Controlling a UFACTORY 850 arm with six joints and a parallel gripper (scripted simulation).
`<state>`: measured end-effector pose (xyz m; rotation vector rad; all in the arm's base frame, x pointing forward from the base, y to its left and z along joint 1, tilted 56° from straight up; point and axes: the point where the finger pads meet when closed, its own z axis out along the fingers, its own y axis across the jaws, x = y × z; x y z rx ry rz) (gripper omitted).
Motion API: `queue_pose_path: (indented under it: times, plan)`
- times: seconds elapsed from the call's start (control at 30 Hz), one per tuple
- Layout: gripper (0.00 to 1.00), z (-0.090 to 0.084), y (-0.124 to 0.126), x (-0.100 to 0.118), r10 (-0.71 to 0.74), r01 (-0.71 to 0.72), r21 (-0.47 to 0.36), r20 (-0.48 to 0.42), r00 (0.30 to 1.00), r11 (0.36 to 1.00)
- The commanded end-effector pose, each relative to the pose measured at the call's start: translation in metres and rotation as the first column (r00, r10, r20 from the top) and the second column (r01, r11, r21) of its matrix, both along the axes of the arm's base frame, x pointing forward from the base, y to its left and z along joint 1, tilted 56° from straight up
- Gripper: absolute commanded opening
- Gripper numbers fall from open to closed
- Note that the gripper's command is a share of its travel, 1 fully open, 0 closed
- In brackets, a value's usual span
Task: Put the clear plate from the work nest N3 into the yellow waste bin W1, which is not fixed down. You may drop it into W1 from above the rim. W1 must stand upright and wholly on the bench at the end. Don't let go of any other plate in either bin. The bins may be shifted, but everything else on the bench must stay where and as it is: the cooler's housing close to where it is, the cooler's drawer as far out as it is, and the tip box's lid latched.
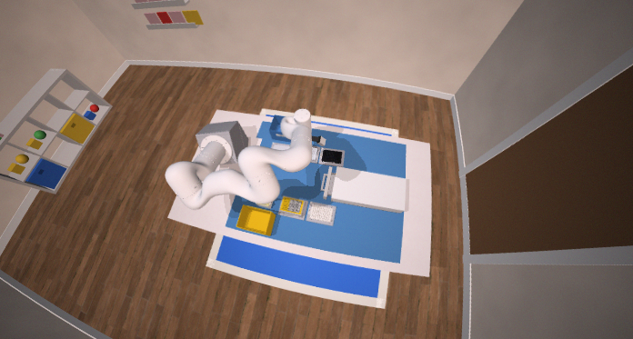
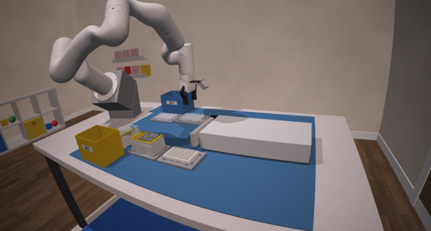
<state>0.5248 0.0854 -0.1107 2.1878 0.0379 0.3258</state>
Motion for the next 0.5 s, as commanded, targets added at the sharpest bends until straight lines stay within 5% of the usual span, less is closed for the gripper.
queue_pose_path:
  times: [0.0, 0.47]
  plan:
    - [1.00, -0.003, -0.003, 0.002, 0.001, -0.001, 0.001, 0.001, 1.000, 1.000]
    - [1.00, -0.014, -0.019, 0.007, 0.001, -0.001, 0.001, 0.001, 1.000, 1.000]
